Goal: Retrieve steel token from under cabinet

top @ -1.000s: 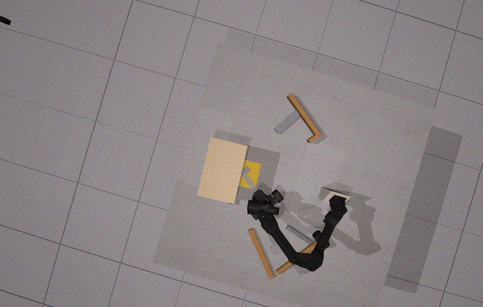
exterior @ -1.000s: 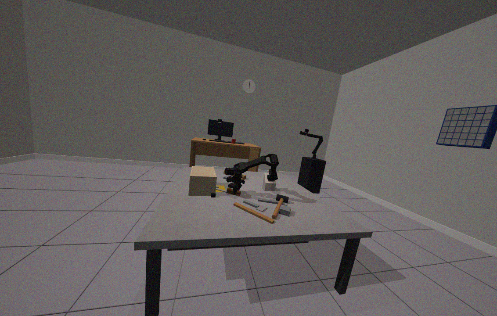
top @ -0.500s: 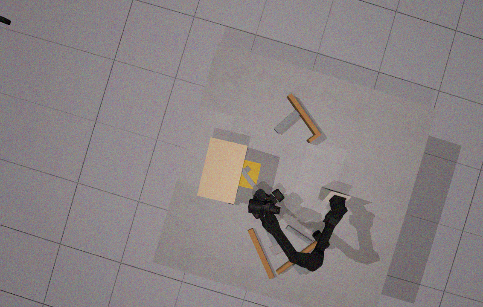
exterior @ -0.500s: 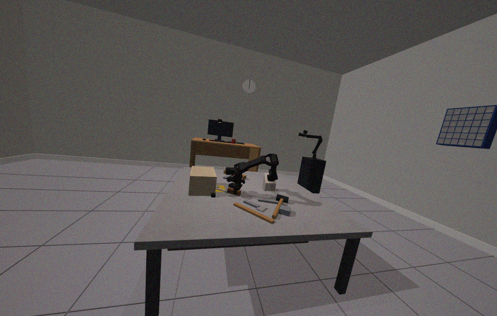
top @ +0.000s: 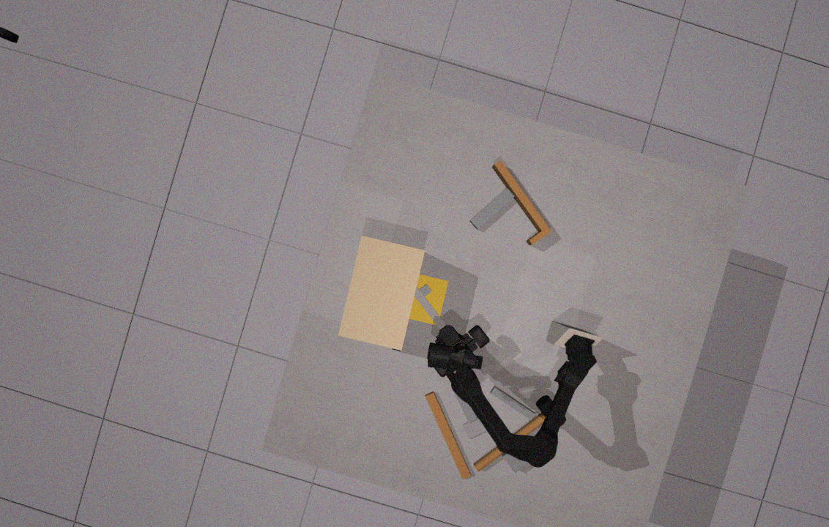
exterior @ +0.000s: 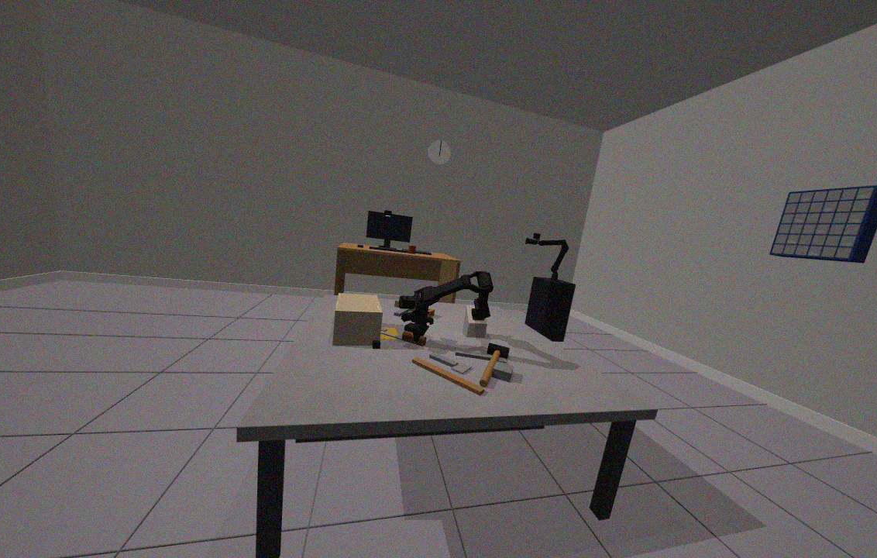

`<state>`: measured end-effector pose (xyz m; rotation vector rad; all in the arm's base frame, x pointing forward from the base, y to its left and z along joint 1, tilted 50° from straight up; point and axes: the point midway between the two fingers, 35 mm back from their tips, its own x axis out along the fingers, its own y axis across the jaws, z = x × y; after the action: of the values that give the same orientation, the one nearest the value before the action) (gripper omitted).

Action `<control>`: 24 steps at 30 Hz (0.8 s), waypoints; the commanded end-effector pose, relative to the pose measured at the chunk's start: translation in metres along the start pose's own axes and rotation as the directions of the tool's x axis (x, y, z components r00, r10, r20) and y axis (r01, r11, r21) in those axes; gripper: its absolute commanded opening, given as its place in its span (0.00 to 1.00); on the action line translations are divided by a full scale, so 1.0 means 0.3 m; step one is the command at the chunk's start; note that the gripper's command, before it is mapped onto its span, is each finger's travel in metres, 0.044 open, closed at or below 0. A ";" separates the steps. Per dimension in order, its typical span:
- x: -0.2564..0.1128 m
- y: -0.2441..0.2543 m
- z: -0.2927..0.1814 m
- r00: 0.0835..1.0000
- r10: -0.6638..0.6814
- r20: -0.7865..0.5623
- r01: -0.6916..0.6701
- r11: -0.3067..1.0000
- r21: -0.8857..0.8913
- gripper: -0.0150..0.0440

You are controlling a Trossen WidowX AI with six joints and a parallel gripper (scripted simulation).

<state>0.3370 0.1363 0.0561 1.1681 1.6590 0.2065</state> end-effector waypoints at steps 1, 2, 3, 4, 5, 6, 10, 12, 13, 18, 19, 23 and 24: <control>0.004 -0.004 -0.029 1.000 -0.010 0.000 0.010 1.000 0.004 0.25; 0.004 -0.004 -0.033 1.000 -0.010 0.000 0.010 1.000 0.004 0.25; 0.004 -0.003 -0.037 1.000 -0.010 0.000 0.010 1.000 0.004 0.25; 0.004 -0.003 -0.041 1.000 -0.010 0.000 0.010 1.000 0.004 0.25; 0.004 -0.002 -0.045 1.000 -0.010 0.000 0.010 1.000 0.004 0.25; 0.004 -0.002 -0.049 1.000 -0.010 0.000 0.010 1.000 0.004 0.25; 0.004 -0.001 -0.065 1.000 -0.010 0.000 0.010 1.000 0.004 0.25; 0.004 0.000 -0.074 1.000 -0.010 0.000 0.010 1.000 0.004 0.25; 0.004 0.000 -0.078 1.000 -0.010 0.000 0.010 1.000 0.004 0.25; 0.004 0.002 -0.098 1.000 -0.010 0.000 0.010 1.000 0.004 0.25; 0.004 0.002 -0.102 1.000 -0.010 0.000 0.010 1.000 0.004 0.25; 0.004 0.004 -0.119 1.000 -0.010 0.000 0.010 1.000 0.005 0.25; 0.004 0.004 -0.123 1.000 -0.010 0.000 0.010 1.000 0.005 0.25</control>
<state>0.3142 0.1490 0.0701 1.1691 1.6631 0.2013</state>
